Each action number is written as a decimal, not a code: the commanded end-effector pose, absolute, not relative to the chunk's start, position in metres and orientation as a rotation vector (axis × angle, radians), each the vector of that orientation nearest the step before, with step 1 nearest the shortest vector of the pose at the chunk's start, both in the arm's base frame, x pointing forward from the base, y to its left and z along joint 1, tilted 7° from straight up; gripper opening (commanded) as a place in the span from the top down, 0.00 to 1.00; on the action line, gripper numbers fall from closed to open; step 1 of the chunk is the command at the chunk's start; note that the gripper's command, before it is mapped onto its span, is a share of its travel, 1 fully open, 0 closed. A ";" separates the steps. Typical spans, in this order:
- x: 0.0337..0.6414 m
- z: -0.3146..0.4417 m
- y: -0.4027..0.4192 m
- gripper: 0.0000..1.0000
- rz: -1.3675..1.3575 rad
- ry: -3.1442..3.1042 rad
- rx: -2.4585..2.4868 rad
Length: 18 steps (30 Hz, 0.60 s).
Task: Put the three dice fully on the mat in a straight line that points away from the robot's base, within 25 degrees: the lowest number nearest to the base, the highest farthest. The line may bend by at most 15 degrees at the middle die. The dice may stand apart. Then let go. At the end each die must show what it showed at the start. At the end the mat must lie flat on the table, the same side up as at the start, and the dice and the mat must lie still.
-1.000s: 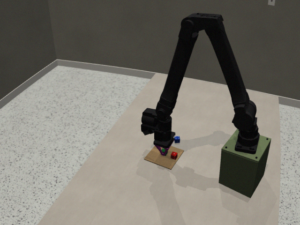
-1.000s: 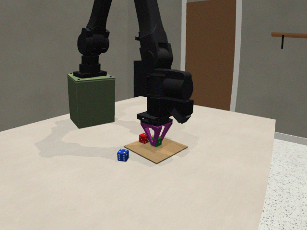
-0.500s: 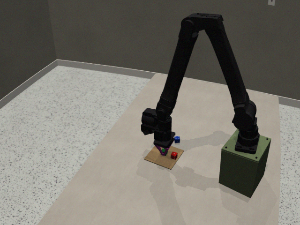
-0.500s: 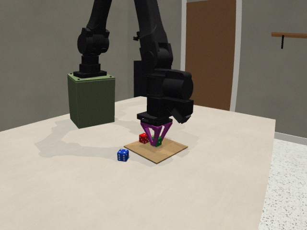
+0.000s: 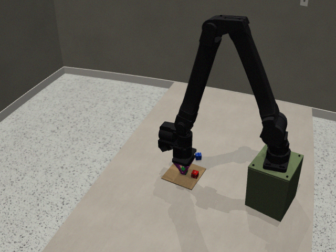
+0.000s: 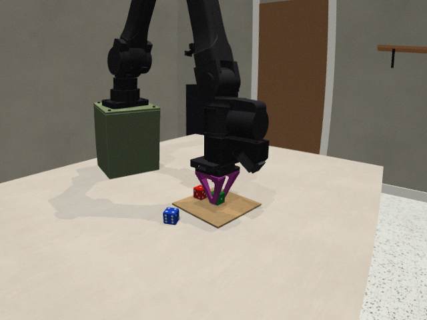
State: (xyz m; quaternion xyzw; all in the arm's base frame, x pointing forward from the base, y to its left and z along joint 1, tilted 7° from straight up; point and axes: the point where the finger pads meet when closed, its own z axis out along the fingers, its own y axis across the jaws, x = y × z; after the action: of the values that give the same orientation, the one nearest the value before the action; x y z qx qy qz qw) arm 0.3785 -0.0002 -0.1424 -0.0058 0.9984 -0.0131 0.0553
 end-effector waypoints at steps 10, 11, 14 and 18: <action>0.391 -0.143 -0.004 0.80 -0.034 3.007 -0.013; 0.391 -0.143 -0.004 0.80 -0.034 3.008 -0.013; 0.391 -0.143 -0.004 0.80 -0.034 3.008 -0.013; 0.391 -0.143 -0.004 0.80 -0.034 3.008 -0.013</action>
State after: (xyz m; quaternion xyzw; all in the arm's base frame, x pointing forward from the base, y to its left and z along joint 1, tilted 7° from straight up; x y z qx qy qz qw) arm 0.3786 -0.0002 -0.1441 -0.0058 0.9984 -0.0131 0.0550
